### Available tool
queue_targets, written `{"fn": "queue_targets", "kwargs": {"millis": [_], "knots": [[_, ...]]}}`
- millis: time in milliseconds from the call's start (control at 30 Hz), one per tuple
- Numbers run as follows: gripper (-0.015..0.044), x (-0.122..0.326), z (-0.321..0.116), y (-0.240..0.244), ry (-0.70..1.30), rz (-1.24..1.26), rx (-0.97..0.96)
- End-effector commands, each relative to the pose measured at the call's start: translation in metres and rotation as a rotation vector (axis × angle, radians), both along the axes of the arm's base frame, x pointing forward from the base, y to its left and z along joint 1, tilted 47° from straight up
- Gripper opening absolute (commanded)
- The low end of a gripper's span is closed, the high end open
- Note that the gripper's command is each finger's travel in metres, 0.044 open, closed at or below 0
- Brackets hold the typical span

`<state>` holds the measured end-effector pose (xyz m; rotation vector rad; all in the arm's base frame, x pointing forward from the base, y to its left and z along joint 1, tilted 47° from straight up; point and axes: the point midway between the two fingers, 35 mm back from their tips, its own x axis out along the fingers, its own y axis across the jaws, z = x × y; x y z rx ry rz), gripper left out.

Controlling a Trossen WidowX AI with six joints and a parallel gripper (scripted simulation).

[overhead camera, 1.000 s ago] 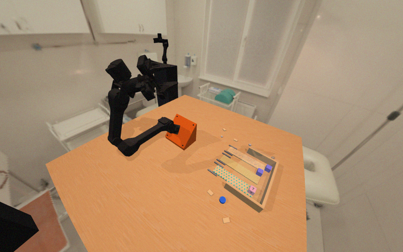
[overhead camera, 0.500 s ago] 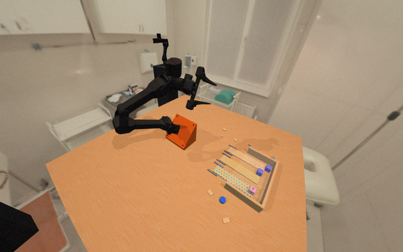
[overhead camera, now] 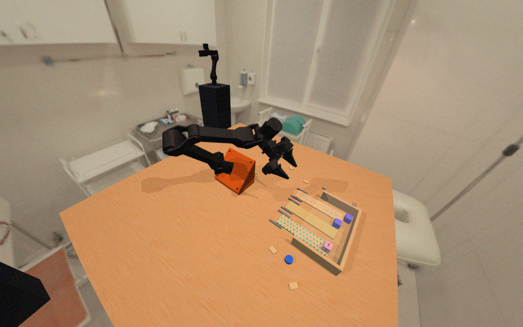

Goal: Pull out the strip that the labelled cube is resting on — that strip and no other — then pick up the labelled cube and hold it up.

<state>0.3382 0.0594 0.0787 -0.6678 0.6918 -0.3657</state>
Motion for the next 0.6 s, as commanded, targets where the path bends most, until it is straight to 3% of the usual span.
{"fn": "queue_targets", "kwargs": {"millis": [0,467,567], "knots": [[0.04,0.0003,-0.0086,-0.0103,0.043,0.005,-0.063],[0.04,0.0003,-0.0086,-0.0103,0.043,0.005,-0.063],[0.0321,0.0091,-0.0113,-0.0178,0.086,-0.041,-0.058]]}}
